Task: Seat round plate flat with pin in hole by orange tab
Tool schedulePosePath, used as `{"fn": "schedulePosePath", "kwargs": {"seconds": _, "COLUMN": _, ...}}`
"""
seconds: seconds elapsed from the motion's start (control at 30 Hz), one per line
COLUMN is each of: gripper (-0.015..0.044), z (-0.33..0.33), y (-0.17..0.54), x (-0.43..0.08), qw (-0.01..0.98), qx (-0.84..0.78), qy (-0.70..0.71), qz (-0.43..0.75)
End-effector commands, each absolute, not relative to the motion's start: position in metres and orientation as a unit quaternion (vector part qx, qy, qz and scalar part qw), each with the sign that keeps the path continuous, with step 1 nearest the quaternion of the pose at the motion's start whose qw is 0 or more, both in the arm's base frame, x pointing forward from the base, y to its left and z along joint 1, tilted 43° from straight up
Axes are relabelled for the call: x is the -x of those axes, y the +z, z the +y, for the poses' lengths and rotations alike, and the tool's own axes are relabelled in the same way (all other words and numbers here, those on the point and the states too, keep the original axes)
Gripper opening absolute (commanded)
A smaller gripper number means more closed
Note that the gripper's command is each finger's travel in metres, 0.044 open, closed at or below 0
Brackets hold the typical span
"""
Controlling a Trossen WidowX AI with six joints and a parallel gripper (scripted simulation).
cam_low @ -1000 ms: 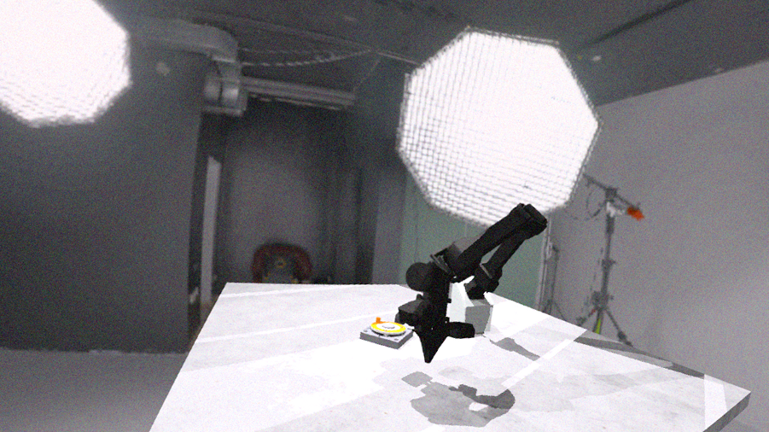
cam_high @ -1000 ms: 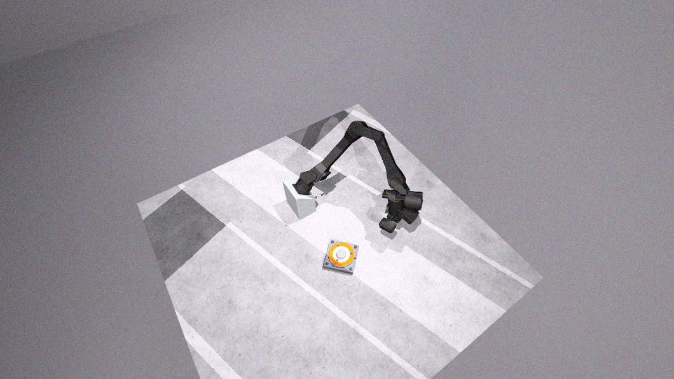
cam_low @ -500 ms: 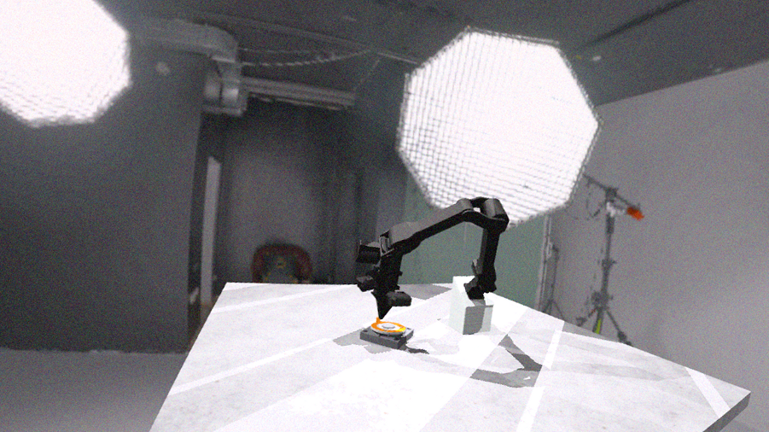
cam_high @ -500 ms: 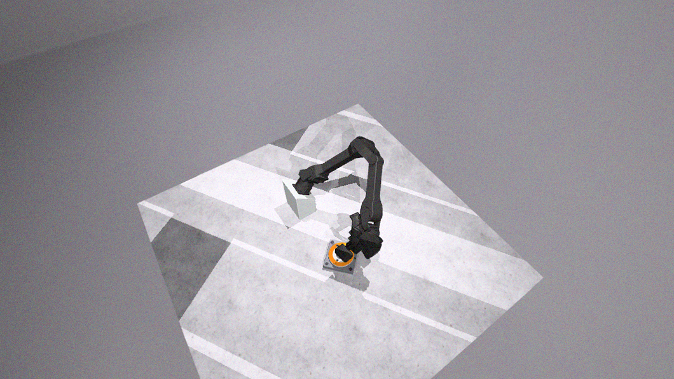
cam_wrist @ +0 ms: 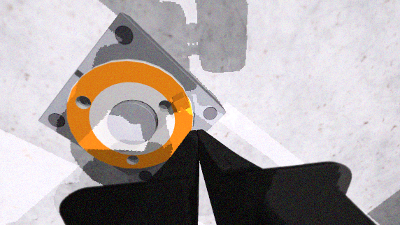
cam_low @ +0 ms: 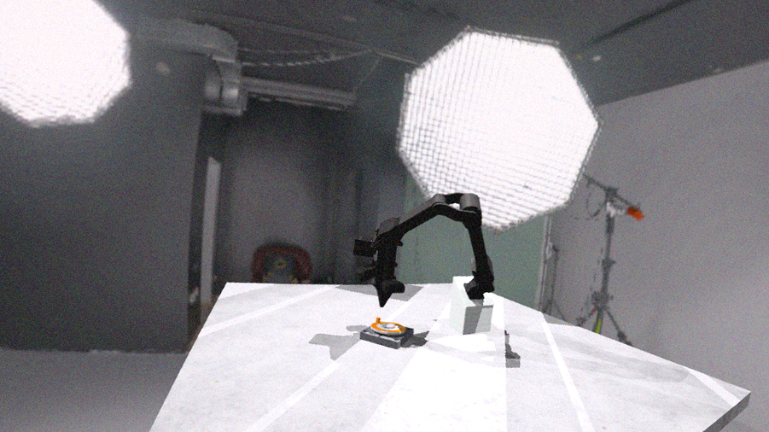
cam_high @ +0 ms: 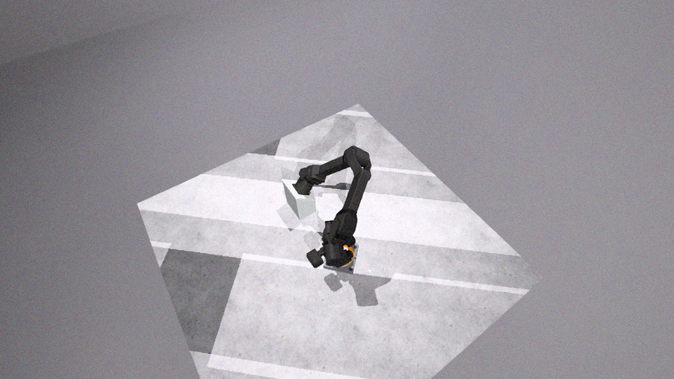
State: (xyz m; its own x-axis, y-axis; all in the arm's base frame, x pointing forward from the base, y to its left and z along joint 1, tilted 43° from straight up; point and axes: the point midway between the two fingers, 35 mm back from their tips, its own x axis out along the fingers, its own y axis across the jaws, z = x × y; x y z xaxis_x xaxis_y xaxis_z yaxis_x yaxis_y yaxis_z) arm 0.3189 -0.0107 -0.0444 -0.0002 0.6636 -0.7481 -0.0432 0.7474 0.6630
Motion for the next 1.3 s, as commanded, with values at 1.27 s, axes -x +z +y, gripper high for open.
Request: {"fn": "schedulePosePath", "kwargs": {"seconds": 1.27, "gripper": 0.0000, "z": 0.022, "y": -0.070, "x": -0.337, "qw": 0.660, "qx": -0.242, "qy": 0.268, "qz": 0.659}}
